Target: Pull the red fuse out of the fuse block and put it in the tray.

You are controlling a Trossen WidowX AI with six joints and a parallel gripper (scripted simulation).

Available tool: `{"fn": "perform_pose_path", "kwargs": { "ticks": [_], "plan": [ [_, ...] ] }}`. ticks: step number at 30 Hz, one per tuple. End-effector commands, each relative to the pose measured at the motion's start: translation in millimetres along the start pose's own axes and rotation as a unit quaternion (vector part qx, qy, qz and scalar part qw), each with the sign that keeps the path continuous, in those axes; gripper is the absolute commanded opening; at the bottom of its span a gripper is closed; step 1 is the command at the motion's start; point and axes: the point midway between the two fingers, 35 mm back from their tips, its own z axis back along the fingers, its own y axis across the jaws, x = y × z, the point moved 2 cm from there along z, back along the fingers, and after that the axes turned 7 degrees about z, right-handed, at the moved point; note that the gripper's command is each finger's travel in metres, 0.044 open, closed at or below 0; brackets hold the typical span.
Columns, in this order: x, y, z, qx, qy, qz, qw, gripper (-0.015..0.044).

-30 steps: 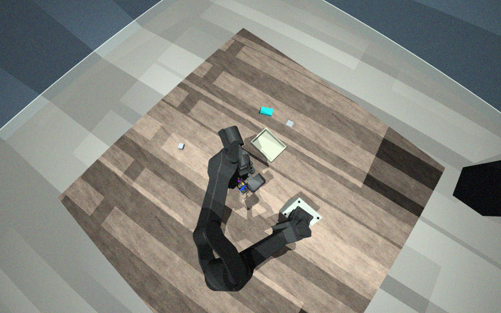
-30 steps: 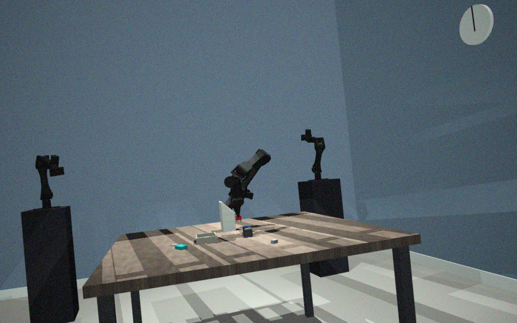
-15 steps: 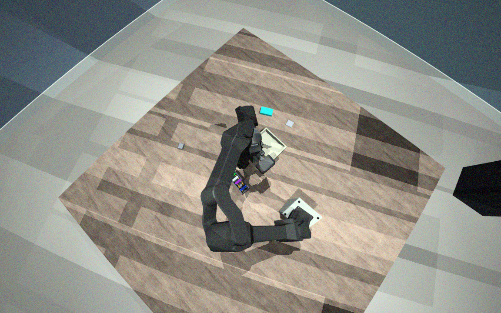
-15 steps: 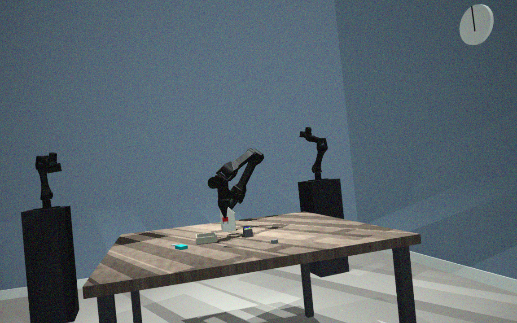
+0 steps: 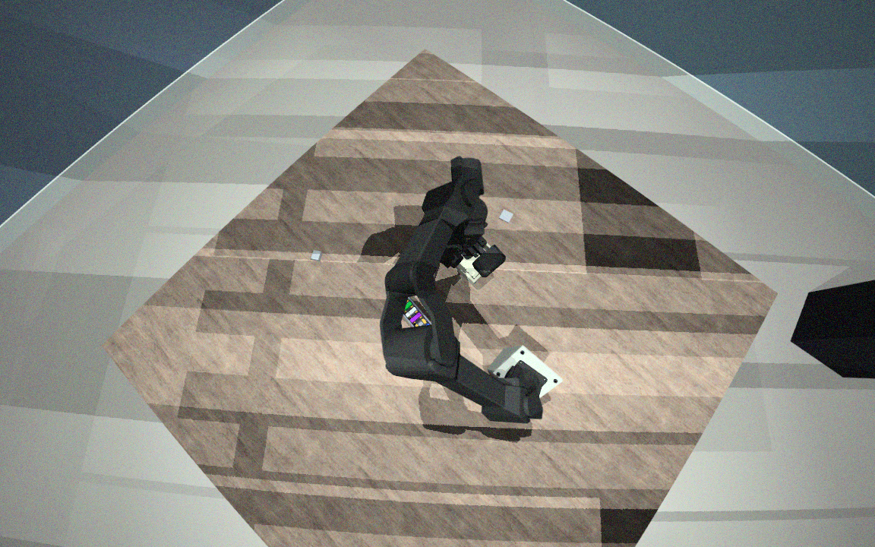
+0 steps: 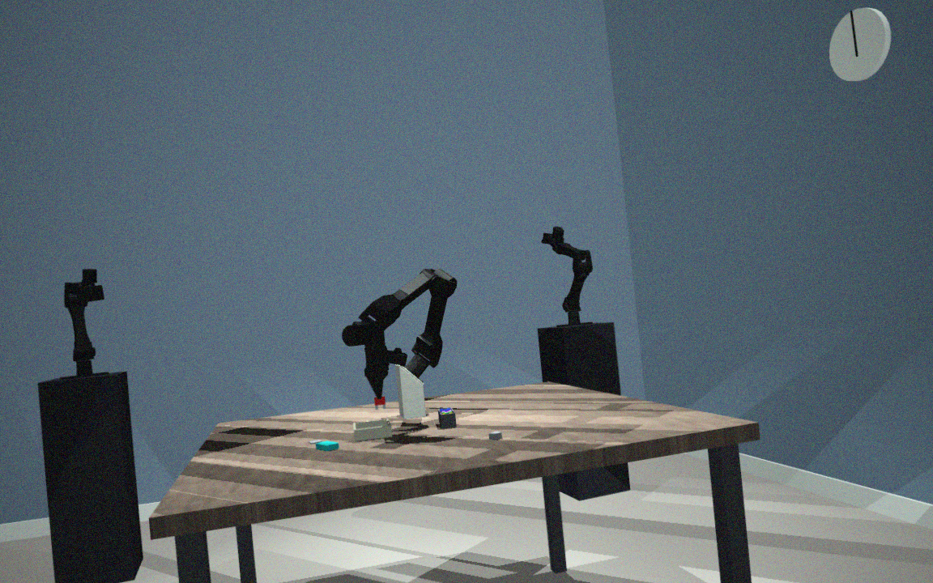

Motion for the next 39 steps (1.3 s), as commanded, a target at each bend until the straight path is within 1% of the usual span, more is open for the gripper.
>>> {"fn": "perform_pose_path", "kwargs": {
  "ticks": [1,8,34,39],
  "plan": [
    [-20.8,3.3,-2.1,0.0,-0.001,0.002,1.0,0.0],
    [-28.4,5.0,-4.6,0.0,-0.002,0.003,1.0,0.0],
    [-27.8,5.1,-43.8,0.0,-0.003,0.003,1.0,0.0],
    [-27.6,3.8,-40.3,0.001,0.0,0.008,1.0,0.0131]
  ]
}}
